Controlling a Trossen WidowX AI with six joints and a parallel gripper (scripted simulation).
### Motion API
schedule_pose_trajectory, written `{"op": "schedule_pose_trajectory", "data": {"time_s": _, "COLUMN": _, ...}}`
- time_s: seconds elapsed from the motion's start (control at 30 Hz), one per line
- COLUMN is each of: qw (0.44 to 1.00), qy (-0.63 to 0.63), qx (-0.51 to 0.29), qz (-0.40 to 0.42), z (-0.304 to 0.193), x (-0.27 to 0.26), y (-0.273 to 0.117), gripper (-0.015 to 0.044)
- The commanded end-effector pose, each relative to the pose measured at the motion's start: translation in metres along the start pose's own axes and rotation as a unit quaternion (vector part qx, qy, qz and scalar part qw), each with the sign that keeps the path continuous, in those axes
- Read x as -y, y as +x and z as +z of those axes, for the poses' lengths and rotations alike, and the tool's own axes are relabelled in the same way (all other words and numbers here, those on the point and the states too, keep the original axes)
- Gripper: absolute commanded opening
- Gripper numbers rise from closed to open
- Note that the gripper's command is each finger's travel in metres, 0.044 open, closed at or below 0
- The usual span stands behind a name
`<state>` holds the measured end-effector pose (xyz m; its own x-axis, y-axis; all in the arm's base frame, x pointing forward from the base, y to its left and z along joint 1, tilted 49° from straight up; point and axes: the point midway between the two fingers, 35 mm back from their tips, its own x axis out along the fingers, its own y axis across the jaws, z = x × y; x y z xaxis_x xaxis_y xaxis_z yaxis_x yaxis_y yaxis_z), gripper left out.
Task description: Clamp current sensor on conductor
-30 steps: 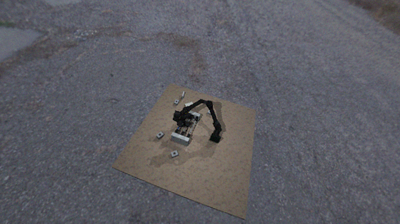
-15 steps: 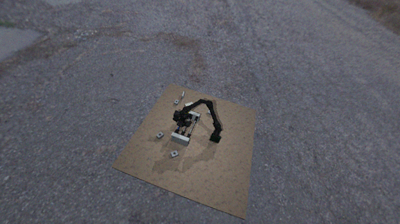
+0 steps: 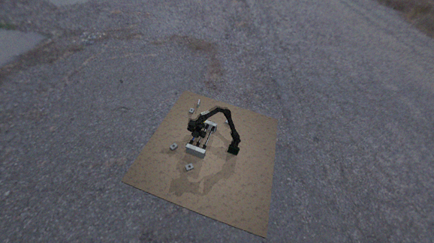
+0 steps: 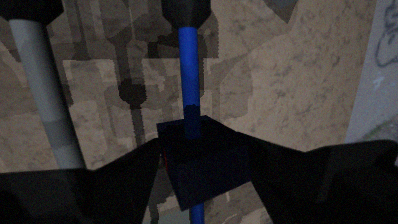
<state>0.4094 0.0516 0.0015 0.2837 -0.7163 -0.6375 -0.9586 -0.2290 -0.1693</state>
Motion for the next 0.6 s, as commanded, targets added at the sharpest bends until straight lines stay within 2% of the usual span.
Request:
{"op": "schedule_pose_trajectory", "data": {"time_s": 0.0, "qw": 1.000, "qy": 0.001, "qx": 0.000, "qz": 0.000, "z": -0.0001, "x": 0.0002, "y": 0.0000, "gripper": 0.0244}}
{"op": "schedule_pose_trajectory", "data": {"time_s": 0.1, "qw": 1.000, "qy": 0.001, "qx": 0.000, "qz": 0.000, "z": -0.0001, "x": 0.0002, "y": 0.0000, "gripper": 0.0224}}
{"op": "schedule_pose_trajectory", "data": {"time_s": 0.37, "qw": 1.000, "qy": 0.000, "qx": 0.000, "qz": -0.002, "z": 0.0004, "x": 0.0003, "y": -0.0014, "gripper": 0.0014}}
{"op": "schedule_pose_trajectory", "data": {"time_s": 0.57, "qw": 1.000, "qy": 0.000, "qx": 0.000, "qz": -0.002, "z": 0.0004, "x": 0.0003, "y": -0.0014, "gripper": 0.0000}}
